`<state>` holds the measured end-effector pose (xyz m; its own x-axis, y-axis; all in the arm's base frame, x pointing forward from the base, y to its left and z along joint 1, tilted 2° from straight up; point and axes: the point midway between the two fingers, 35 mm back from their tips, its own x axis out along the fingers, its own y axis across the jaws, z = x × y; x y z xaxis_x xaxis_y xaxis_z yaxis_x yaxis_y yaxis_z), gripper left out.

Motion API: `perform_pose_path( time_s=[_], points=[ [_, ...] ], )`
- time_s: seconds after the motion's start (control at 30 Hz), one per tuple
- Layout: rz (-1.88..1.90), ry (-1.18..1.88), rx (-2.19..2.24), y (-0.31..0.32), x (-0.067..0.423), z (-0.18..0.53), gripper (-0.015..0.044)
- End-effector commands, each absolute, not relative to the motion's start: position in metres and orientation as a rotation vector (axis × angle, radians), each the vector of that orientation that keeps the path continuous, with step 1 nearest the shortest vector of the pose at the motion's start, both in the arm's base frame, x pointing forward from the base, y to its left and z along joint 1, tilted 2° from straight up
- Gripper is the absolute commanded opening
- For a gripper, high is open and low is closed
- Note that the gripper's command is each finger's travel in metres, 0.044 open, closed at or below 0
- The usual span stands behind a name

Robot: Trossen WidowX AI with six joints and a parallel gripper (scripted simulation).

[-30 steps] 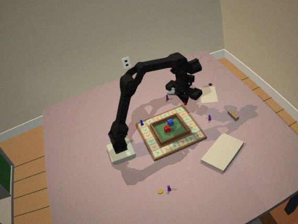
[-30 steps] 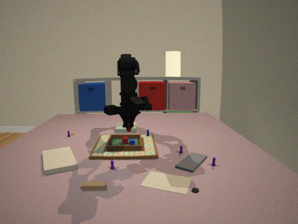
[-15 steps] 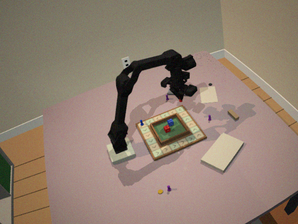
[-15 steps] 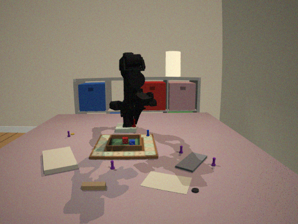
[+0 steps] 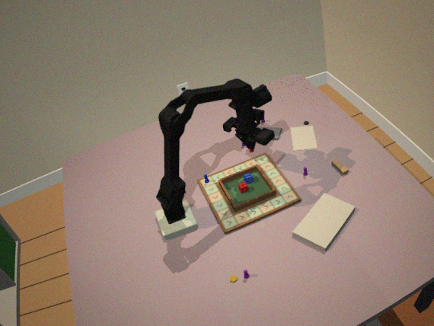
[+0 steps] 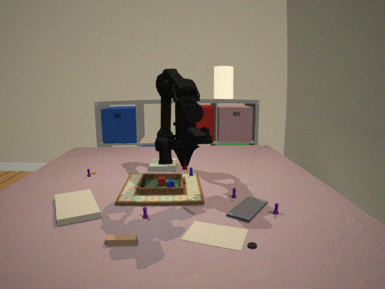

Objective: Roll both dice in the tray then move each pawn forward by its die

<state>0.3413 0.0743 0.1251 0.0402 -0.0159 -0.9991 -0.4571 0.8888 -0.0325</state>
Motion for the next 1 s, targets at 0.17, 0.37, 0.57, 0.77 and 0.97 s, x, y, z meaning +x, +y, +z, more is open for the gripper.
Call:
perform_pose_path(
  time_s=[0.17, 0.37, 0.57, 0.77, 0.97],
  points=[
    [0.352, 1.511, -0.387, 0.091, 0.319, 0.104, 0.0000],
    [0.352, 1.511, -0.389, 0.101, 0.302, 0.090, 0.0000],
    [0.352, 1.511, -0.389, 0.103, 0.298, 0.082, 0.0000],
    [0.352, 1.511, -0.389, 0.103, 0.299, 0.058, 0.0000],
    [0.352, 1.511, -0.389, 0.103, 0.299, 0.051, 0.0000]
  ],
)
